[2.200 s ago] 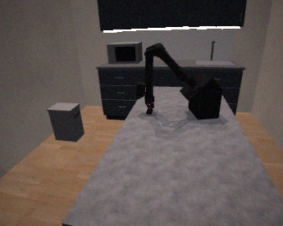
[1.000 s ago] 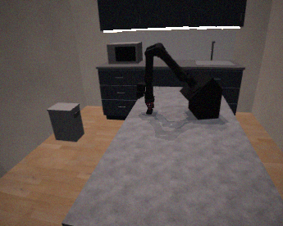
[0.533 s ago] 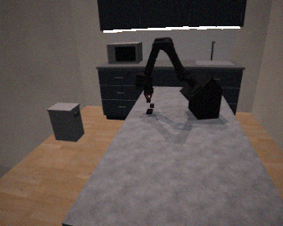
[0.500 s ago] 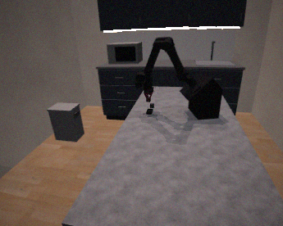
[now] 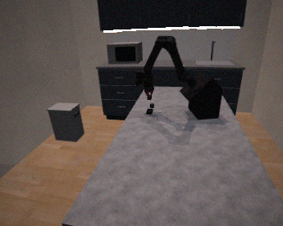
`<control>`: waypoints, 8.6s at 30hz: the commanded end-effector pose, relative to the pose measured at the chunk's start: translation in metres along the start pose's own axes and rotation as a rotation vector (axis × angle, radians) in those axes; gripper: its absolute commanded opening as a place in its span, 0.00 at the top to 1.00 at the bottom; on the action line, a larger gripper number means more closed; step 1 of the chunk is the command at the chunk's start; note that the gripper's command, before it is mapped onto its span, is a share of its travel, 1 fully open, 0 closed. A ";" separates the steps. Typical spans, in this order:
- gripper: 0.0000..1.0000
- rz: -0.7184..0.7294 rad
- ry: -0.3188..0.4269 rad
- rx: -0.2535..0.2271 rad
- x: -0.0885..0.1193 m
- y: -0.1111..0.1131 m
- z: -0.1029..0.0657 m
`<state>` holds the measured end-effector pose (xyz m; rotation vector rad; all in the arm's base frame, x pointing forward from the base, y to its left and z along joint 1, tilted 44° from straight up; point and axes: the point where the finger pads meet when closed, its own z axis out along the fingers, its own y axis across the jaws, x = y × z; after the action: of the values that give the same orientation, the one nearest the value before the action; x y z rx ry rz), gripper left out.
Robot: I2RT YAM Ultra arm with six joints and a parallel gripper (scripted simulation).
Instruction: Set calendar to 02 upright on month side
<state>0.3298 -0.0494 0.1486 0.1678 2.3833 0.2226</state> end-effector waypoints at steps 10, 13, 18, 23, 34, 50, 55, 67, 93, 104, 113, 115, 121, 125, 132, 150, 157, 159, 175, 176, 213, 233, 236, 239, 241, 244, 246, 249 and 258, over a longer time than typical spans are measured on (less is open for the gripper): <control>0.73 -0.433 0.010 0.001 -0.004 0.034 0.005; 0.73 -0.545 0.012 0.000 -0.005 0.043 0.006; 0.73 -0.755 0.014 -0.001 -0.005 0.060 0.008; 0.73 -0.964 0.012 -0.002 -0.005 0.078 0.009; 0.73 -1.331 0.002 -0.002 -0.003 0.109 0.008; 0.73 -1.567 -0.011 0.002 -0.001 0.130 0.006; 0.73 -1.567 -0.011 0.002 -0.001 0.130 0.006; 0.73 -1.568 -0.010 0.002 -0.001 0.130 0.028; 0.73 -1.568 -0.009 0.001 -0.002 0.130 0.102; 0.73 -1.568 -0.009 0.001 -0.002 0.130 0.102; 0.73 -1.568 -0.009 0.001 -0.002 0.130 0.102; 0.73 -1.568 -0.009 0.001 -0.002 0.130 0.102; 0.73 -1.568 -0.009 0.001 -0.002 0.130 0.102; 0.73 -1.568 -0.009 0.001 -0.002 0.130 0.102; 0.73 -1.568 -0.009 0.001 -0.002 0.130 0.102; 0.73 -1.569 -0.009 0.002 -0.002 0.130 0.102; 0.73 -1.569 -0.009 0.002 -0.002 0.130 0.102; 0.73 -1.569 -0.009 0.002 -0.002 0.130 0.102; 0.73 -1.569 -0.009 0.002 -0.002 0.130 0.104; 0.73 -1.569 -0.009 0.002 -0.002 0.130 0.104; 0.73 -1.569 -0.009 0.001 -0.002 0.130 0.106; 0.73 -1.569 -0.009 0.001 -0.002 0.130 0.107; 0.73 -1.569 -0.009 0.001 -0.002 0.130 0.107; 0.73 -1.569 -0.009 0.001 -0.002 0.130 0.107; 0.73 -1.569 -0.009 0.001 -0.002 0.130 0.107; 0.73 -1.569 -0.009 0.001 -0.002 0.130 0.107; 0.73 -1.569 -0.009 0.001 -0.002 0.130 0.107; 0.73 -1.569 -0.009 0.001 -0.002 0.130 0.107; 0.73 -1.569 -0.009 0.001 -0.002 0.130 0.107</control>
<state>0.4105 0.0872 0.0961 -1.6003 1.8497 -0.5178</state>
